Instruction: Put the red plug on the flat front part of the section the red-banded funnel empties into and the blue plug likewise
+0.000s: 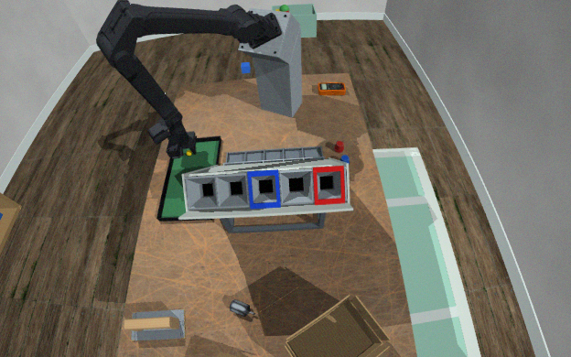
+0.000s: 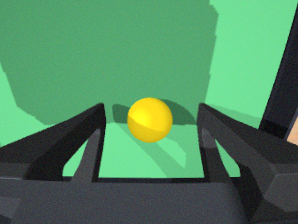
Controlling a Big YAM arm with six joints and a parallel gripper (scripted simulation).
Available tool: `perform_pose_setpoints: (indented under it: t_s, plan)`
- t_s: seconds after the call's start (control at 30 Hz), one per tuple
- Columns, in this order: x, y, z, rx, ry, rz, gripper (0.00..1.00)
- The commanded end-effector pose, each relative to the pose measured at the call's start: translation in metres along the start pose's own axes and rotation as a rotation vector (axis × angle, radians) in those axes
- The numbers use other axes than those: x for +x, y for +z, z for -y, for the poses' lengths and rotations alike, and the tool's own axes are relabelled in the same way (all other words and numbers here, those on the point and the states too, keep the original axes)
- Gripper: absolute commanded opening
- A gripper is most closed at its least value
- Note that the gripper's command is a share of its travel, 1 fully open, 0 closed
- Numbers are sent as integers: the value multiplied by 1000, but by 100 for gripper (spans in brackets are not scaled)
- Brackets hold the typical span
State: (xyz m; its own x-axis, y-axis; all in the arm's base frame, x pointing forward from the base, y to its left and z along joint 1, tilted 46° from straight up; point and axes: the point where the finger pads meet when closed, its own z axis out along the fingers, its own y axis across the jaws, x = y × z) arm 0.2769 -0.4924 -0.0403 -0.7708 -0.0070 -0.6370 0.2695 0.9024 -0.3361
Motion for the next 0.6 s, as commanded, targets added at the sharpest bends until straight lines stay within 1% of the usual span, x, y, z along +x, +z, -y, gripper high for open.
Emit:
perform_pose_setpoints:
  t_s: [0.0, 0.27, 0.3, 0.57]
  plan:
    - [7, 7, -14, -21, 13, -11, 56]
    - [7, 7, -14, -21, 13, -11, 56]
    - [7, 7, -14, -21, 13, -11, 0]
    - [7, 7, -14, -21, 12, -11, 0]
